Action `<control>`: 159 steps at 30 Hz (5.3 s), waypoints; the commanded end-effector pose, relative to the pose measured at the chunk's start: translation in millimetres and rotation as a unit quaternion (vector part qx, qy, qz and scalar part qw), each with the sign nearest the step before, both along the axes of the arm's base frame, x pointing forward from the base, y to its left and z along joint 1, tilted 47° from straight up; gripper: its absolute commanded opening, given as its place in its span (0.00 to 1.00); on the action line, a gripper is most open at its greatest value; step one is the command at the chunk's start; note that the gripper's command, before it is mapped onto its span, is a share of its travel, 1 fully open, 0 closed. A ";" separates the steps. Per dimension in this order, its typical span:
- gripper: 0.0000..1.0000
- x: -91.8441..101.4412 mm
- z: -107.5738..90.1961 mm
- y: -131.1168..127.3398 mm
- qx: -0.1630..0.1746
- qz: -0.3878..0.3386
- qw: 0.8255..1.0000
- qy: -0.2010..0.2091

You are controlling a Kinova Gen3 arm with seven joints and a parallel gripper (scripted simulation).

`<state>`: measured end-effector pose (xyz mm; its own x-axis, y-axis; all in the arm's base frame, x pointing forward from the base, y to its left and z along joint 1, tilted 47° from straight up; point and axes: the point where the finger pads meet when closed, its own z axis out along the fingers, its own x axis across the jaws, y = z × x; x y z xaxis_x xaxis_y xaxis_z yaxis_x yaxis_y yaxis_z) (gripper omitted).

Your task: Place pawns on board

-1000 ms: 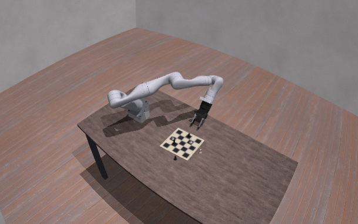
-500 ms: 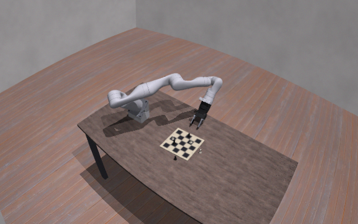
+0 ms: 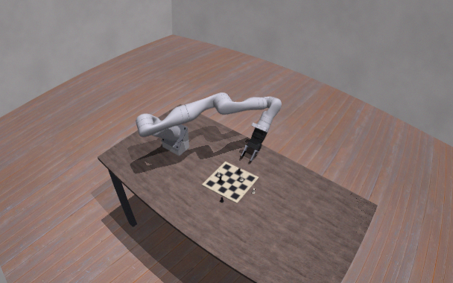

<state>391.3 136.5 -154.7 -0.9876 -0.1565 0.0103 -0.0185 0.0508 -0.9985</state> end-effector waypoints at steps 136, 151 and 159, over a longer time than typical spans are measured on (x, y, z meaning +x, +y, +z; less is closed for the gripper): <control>1.00 163.8 190.4 -43.6 0.316 0.062 0.935 0.147; 0.68 163.8 190.4 -43.6 0.316 0.062 0.935 0.147; 0.68 163.8 190.4 -43.6 0.316 0.062 0.935 0.147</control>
